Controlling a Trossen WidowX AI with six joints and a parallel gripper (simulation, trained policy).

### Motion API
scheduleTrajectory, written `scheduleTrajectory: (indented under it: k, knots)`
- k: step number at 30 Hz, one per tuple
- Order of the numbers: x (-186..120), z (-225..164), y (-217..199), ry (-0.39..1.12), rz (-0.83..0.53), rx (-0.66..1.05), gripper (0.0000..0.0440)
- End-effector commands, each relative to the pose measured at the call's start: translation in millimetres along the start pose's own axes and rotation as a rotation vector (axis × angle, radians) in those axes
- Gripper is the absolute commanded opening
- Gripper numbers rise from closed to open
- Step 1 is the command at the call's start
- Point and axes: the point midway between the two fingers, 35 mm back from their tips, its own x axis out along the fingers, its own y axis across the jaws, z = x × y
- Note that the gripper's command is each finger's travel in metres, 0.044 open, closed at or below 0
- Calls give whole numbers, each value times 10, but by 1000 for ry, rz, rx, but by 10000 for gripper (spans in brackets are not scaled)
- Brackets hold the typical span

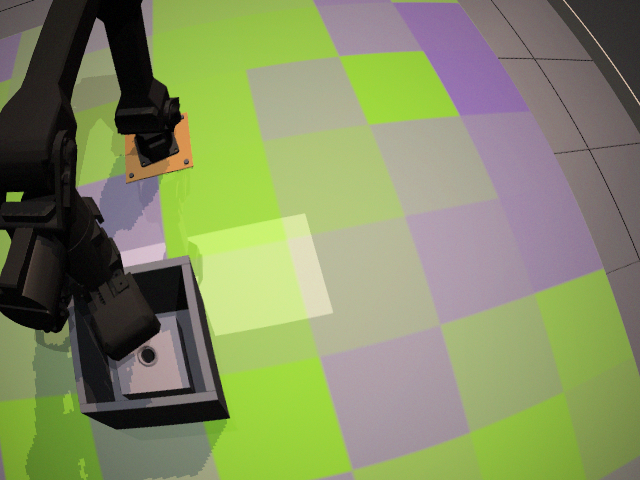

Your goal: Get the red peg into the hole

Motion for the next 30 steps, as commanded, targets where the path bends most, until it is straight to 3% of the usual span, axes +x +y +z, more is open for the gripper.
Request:
scheduleTrajectory:
  k: [1,18,28,30]
  knots:
    - [94,8,7,19,-2,-11,0]
    - [550,20,107,72,-10,-117,0]
    - [750,32,39,83,-46,-162,78]
    - [791,32,26,89,-53,-165,123]
